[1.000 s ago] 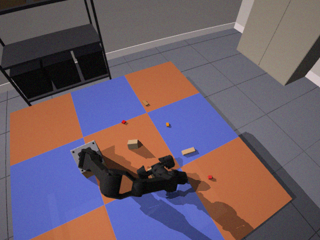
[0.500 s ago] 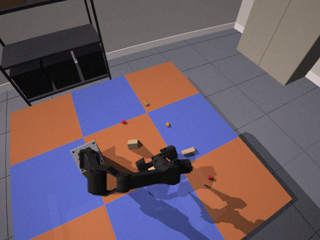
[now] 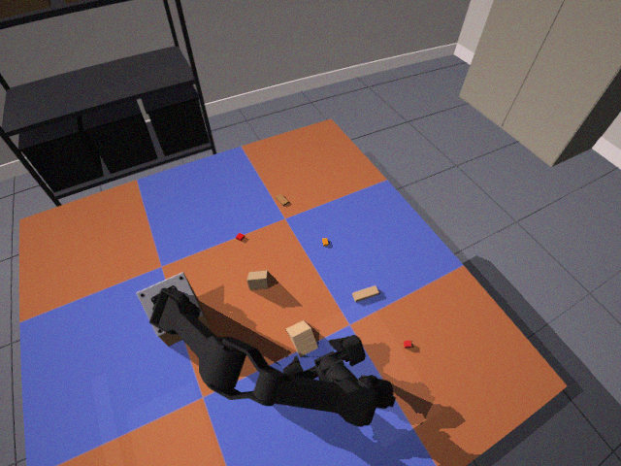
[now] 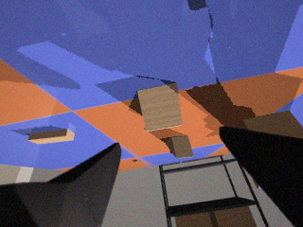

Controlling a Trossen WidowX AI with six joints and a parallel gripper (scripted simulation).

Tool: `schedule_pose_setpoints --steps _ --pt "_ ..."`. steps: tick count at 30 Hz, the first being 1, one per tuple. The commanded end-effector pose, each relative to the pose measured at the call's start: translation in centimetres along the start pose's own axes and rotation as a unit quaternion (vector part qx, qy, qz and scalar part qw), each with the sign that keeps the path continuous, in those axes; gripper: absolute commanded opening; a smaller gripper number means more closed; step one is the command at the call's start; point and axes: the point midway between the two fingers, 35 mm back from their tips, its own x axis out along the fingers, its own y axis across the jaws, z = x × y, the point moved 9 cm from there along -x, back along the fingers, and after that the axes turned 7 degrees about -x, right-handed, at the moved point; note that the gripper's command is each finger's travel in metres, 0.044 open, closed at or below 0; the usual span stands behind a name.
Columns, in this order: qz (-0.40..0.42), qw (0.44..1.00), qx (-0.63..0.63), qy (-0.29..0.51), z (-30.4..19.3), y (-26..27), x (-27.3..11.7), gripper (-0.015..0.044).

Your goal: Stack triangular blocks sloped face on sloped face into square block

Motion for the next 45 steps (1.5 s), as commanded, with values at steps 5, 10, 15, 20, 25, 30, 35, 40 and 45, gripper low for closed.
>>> schedule_pose_setpoints --steps 5,10,15,20,25,30,35,40,45 --pt "-0.003 1.0 -0.012 0.002 0.5 0.4 2.6 0.044" --pt "-0.003 1.0 -0.012 0.003 0.6 0.4 5.8 0.044" --pt "-0.004 1.0 -0.012 0.003 0.3 0.2 9.0 0.044" --pt "-0.004 1.0 -0.012 0.004 0.2 0.1 9.9 0.044" --pt "-0.005 1.0 -0.013 0.006 0.2 0.0 9.9 0.0387" --pt "-0.005 1.0 -0.013 0.006 0.2 0.0 9.9 0.0256" --pt "-0.005 1.0 -0.013 0.006 0.2 0.0 9.9 0.0223" --pt "-0.005 1.0 -0.013 0.006 0.1 0.1 9.8 0.0111" --pt "-0.005 1.0 -0.013 0.007 -1.2 0.4 8.4 0.0"
